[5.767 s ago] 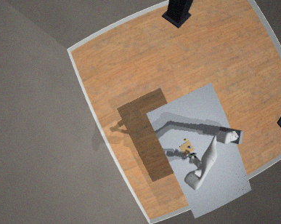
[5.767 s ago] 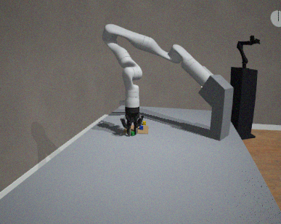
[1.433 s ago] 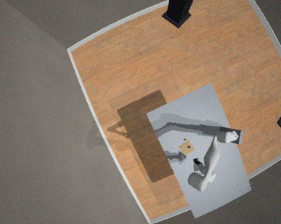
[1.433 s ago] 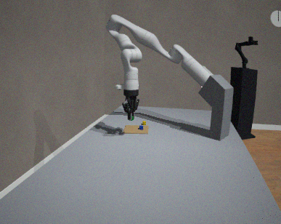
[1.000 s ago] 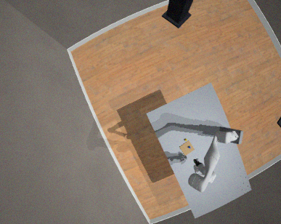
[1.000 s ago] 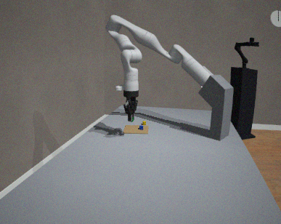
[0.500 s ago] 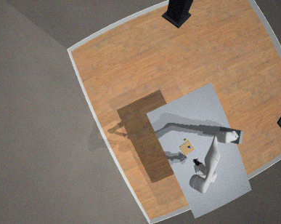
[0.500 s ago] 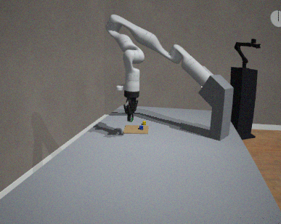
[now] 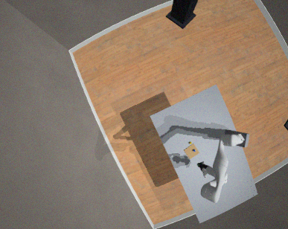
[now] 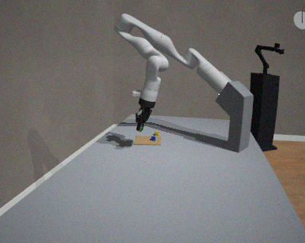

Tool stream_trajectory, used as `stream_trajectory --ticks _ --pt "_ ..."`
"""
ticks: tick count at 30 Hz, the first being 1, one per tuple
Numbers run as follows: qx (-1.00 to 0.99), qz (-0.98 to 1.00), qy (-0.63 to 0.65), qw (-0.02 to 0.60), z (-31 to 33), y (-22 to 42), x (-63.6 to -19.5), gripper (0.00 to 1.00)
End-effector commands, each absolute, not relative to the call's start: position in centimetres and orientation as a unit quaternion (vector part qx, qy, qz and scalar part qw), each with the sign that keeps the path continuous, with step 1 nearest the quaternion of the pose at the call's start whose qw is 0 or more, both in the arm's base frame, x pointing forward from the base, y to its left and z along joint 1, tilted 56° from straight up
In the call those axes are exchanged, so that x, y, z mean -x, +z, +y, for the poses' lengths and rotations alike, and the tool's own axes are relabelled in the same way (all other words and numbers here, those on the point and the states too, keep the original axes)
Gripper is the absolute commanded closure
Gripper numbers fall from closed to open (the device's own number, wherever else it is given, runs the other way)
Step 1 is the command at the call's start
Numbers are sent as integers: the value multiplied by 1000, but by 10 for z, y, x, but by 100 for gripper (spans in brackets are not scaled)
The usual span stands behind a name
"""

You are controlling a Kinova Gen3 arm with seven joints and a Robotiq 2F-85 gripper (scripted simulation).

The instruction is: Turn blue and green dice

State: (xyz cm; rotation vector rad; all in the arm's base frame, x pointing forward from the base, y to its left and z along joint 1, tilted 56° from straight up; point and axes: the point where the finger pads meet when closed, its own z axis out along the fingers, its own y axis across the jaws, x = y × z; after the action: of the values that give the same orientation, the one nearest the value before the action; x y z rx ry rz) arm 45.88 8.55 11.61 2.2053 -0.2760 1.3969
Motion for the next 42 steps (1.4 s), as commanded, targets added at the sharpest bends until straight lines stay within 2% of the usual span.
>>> stream_trajectory --ticks 1,22,42 --pt "-798 -73 532 272 84 103 -452 85" --pt "-604 16 747 276 86 97 -449 85" --pt "-551 34 787 275 84 95 -448 85"
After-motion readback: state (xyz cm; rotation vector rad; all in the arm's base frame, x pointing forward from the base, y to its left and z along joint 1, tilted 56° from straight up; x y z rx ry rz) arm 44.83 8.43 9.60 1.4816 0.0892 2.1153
